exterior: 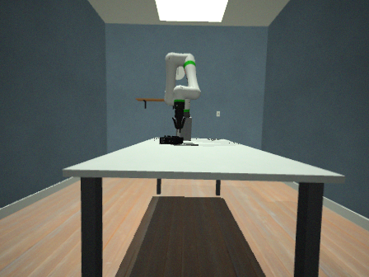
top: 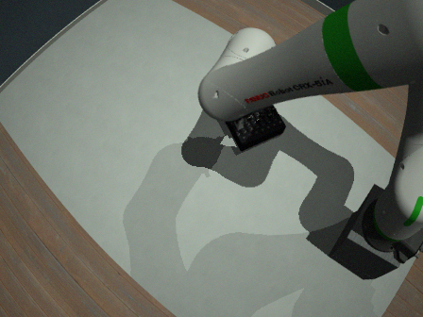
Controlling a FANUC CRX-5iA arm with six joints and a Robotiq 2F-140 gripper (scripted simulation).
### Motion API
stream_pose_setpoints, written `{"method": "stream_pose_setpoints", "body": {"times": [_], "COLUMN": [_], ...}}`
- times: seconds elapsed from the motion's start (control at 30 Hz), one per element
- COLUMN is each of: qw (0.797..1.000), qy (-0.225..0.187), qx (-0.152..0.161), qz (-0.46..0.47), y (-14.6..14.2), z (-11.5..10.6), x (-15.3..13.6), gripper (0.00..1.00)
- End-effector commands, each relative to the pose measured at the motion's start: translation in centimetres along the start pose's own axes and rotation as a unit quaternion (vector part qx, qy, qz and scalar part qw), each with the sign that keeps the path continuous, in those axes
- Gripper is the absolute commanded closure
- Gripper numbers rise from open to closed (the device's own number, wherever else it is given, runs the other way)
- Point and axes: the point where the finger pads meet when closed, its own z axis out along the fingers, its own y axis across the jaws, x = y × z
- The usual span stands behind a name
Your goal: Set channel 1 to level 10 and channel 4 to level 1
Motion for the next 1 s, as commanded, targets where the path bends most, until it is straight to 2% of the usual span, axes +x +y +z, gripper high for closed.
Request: {"method": "stream_pose_setpoints", "body": {"times": [0.0, 0.77, 0.97], "qw": [1.000, 1.000, 1.000], "qy": [0.000, 0.000, 0.000], "qx": [0.000, 0.000, 0.000], "qz": [0.000, 0.000, 0.000], "y": [0.00, 0.00, 0.00], "z": [-0.01, -0.03, -0.83], "x": [0.02, -0.58, -0.58], "gripper": [1.00, 1.00, 1.00]}}
